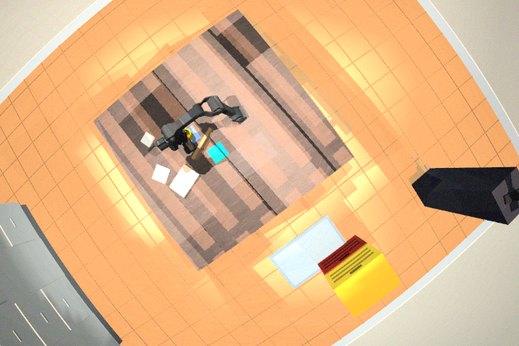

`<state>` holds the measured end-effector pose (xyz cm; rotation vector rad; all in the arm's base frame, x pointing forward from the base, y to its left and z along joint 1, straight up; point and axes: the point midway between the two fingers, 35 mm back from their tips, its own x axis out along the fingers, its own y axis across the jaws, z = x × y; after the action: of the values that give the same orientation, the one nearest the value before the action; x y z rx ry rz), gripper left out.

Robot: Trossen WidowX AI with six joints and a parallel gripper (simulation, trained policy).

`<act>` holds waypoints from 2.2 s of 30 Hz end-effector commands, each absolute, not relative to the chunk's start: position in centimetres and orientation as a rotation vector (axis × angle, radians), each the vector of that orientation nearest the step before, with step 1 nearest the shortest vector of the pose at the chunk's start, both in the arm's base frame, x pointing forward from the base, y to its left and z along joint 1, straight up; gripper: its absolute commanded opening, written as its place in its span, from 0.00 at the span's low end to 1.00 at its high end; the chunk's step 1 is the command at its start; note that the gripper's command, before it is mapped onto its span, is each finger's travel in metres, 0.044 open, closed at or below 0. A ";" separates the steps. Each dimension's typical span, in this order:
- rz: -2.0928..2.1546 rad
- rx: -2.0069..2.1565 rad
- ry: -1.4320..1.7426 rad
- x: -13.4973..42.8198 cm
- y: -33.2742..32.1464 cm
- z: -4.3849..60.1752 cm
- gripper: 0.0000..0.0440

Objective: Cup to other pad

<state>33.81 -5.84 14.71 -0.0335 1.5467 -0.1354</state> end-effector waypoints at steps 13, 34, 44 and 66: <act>-0.057 -0.101 1.639 33.3 -8.1 8.7 0.40; 0.184 -0.289 1.681 32.5 -8.1 6.3 0.00; 0.267 -0.353 1.661 32.3 -7.2 8.8 0.01; 0.368 -0.436 1.564 32.6 -1.8 14.3 0.00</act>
<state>32.35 -2.87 13.35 -0.4255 1.5922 0.3571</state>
